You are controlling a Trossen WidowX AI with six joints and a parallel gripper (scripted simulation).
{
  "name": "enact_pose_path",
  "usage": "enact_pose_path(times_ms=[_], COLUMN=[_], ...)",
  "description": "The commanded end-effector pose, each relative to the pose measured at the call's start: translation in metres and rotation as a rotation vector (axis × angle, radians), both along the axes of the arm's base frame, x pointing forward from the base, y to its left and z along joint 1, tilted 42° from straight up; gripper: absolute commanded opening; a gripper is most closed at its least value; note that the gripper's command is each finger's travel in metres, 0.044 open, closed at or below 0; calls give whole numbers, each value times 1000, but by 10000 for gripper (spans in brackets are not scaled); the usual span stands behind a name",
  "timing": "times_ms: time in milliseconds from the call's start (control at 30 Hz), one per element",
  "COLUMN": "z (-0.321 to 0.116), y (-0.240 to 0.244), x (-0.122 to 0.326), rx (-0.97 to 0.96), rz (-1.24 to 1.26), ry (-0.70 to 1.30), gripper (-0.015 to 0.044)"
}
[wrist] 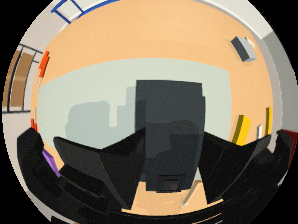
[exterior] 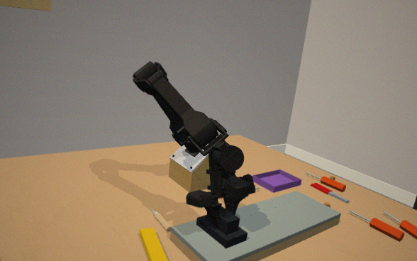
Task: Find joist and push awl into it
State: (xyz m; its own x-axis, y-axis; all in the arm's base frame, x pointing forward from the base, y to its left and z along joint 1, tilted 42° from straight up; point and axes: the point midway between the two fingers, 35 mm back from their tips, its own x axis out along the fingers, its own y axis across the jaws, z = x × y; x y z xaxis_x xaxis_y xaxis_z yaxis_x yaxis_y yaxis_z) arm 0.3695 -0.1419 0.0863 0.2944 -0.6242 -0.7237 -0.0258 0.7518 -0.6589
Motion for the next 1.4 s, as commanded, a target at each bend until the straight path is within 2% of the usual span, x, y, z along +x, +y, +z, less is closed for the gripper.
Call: enact_pose_path(times_ms=[0, 833, 1133, 1367], z=[9, 27, 24, 50], y=[-10, -31, -25, -4], x=[0, 0, 1, 4], rx=[-9, -11, -5, -2], rz=[-16, -16, -6, -10], ry=[-11, -11, -6, -6], gripper=[0, 0, 0, 0])
